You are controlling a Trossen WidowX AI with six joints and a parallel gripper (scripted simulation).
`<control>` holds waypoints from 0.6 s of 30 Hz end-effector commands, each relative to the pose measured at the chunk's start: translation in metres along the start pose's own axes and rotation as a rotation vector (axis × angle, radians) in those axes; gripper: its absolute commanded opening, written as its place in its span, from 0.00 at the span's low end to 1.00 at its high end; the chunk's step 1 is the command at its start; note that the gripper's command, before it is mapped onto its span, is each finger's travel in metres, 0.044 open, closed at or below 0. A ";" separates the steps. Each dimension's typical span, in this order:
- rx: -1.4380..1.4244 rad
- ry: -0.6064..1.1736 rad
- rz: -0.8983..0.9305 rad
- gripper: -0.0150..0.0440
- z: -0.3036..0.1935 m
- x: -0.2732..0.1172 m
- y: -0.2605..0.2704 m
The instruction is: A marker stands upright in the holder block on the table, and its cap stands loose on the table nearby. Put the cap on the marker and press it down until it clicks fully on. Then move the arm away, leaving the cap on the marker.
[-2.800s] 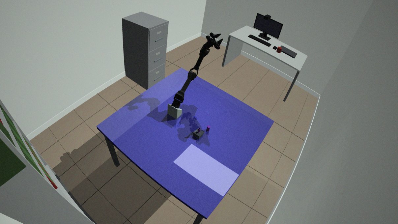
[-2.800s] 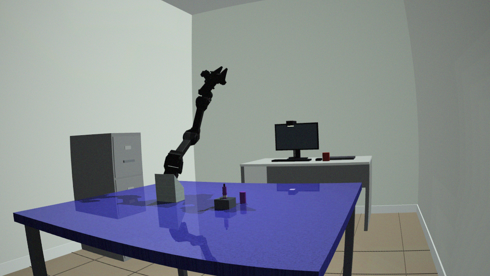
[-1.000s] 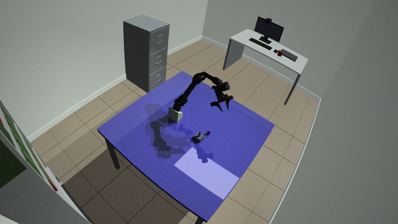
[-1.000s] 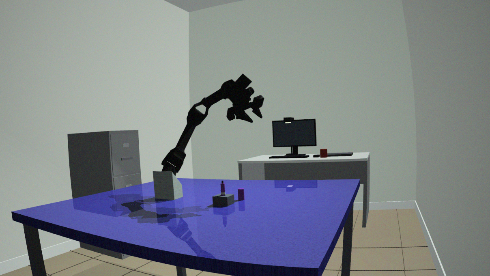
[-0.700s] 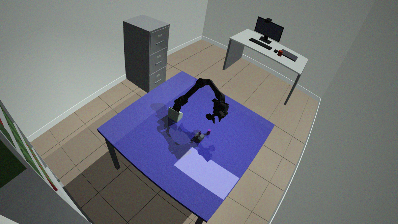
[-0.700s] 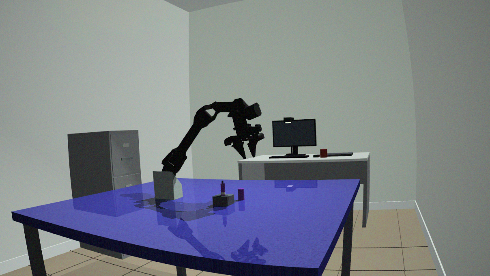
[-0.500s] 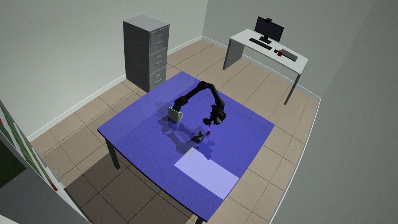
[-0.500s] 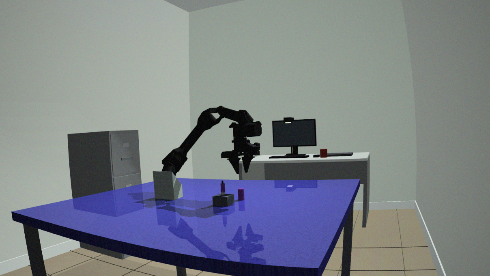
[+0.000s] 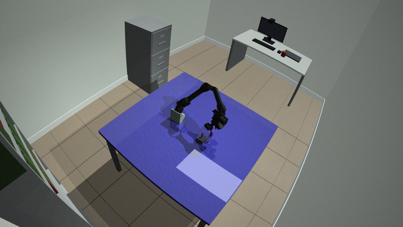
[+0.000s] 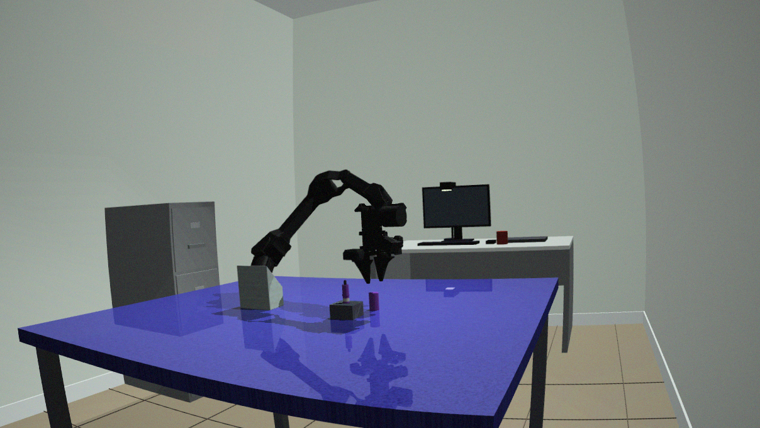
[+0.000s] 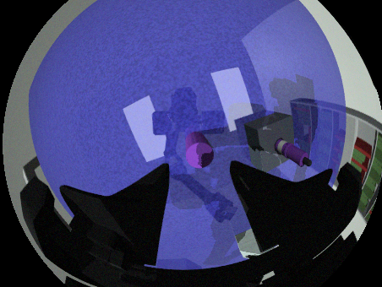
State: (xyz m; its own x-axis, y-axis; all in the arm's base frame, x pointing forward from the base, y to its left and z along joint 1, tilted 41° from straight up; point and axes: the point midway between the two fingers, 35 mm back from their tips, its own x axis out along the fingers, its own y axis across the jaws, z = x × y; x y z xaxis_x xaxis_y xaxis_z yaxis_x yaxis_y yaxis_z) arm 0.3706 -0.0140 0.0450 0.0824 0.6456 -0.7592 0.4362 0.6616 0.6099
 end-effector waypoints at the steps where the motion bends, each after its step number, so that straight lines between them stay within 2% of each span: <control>1: 0.010 0.012 0.004 0.67 -0.003 0.014 -0.002; 18: 0.010 0.012 0.005 0.67 -0.002 0.034 -0.002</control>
State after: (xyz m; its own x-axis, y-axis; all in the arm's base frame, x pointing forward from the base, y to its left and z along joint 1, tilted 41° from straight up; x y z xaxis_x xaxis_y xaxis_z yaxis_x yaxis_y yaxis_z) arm 0.3730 0.0018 0.0250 0.0839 0.6460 -0.7587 0.4357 0.6610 0.6109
